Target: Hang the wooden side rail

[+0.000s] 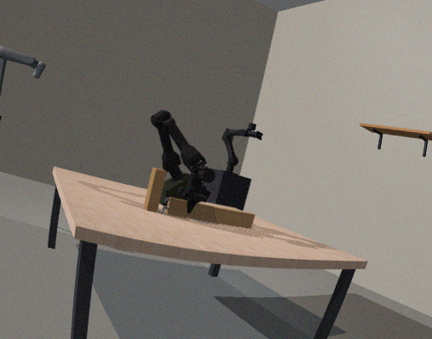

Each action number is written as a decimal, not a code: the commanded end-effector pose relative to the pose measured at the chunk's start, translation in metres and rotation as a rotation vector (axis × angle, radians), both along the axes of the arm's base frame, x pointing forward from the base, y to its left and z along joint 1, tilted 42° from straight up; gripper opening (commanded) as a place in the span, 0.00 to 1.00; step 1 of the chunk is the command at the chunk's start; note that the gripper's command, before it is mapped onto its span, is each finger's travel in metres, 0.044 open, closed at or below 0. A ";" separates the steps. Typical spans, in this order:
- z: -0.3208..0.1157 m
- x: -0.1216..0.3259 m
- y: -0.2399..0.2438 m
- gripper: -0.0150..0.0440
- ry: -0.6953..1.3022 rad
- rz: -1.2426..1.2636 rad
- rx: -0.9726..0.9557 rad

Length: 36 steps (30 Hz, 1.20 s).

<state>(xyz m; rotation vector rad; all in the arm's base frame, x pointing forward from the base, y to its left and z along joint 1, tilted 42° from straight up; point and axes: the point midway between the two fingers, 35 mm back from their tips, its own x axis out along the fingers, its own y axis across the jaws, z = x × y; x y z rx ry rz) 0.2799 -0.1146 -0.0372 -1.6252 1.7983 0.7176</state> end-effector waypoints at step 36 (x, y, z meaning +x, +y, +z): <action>0.006 0.002 0.005 0.25 -0.021 -0.013 -0.002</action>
